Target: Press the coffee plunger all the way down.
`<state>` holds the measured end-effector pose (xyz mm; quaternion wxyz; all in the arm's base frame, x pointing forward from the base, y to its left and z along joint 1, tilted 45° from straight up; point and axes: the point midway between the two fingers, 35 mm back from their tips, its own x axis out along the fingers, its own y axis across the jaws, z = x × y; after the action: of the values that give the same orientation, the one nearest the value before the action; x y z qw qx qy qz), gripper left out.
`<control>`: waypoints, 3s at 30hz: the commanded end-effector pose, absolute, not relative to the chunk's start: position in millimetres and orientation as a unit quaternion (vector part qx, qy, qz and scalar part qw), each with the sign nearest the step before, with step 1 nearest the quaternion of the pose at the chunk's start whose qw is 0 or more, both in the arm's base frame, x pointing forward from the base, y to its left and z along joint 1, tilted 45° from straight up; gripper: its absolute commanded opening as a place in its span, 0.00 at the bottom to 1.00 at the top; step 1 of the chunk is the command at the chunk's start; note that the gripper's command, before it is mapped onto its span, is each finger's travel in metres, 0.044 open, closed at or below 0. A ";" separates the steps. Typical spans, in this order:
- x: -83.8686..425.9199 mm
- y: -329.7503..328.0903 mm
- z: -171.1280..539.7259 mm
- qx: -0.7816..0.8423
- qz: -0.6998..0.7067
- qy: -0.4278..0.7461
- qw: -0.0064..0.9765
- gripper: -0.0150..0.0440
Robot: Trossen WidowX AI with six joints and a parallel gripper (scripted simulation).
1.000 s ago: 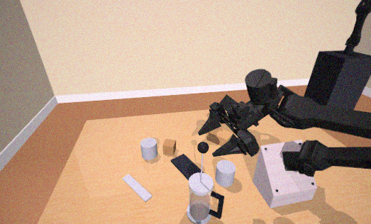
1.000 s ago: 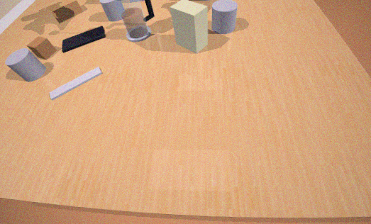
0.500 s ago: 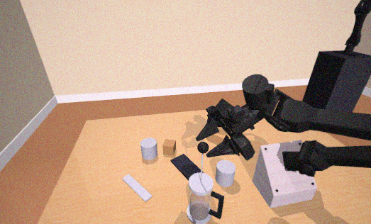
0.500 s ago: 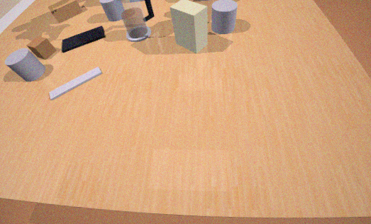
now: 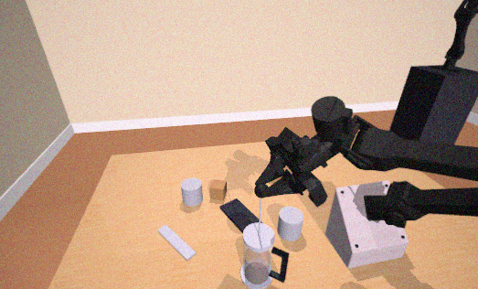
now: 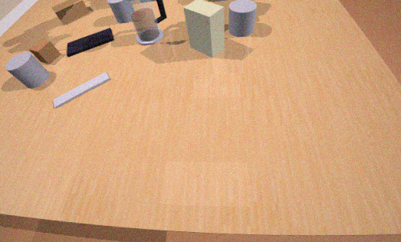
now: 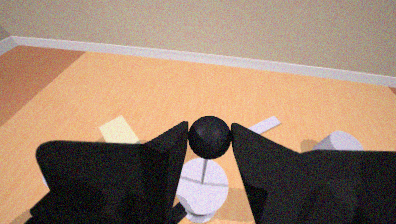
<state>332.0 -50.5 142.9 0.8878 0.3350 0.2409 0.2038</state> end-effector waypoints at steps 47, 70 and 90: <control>339.2 -1.7 85.1 0.334 0.202 0.245 0.887 0.47; 346.6 24.1 67.9 0.338 0.204 0.240 0.887 0.47; 351.4 22.7 67.9 0.338 0.204 0.240 0.887 0.47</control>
<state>352.1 18.4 72.5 0.8932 0.3315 0.2292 0.1995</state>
